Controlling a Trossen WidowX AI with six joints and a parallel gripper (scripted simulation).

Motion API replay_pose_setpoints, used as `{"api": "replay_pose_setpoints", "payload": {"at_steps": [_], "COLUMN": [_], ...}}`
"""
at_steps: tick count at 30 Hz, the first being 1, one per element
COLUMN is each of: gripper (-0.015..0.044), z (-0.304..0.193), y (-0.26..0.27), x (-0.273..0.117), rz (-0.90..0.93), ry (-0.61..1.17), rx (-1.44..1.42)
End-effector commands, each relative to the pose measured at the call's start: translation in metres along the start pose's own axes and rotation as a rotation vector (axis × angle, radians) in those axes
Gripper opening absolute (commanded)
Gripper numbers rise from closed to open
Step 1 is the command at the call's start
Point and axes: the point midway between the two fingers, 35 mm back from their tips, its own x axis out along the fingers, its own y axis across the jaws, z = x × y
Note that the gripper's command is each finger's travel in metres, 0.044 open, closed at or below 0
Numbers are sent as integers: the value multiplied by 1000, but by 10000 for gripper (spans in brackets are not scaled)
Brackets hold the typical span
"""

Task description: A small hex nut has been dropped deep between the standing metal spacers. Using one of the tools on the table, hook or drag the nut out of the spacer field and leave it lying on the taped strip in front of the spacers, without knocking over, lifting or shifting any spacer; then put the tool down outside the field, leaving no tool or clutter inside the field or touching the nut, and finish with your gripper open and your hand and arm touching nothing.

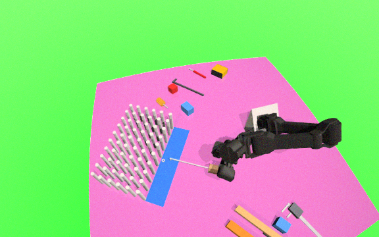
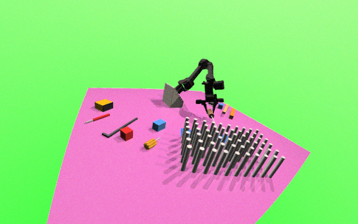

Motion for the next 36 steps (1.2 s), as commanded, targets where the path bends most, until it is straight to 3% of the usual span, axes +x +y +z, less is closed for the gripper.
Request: {"api": "replay_pose_setpoints", "payload": {"at_steps": [1, 27, 28, 36], "gripper": [0, 0, 0, 0], "z": [6, 40, 38, 68], "y": [4, 41, 34, 20], "x": [-10, -113, -98, -103], "rz": [-7, 2, -15, -87], "ry": [-9, -6, -4, -44], "rx": [-9, -14, -2, 239]}}
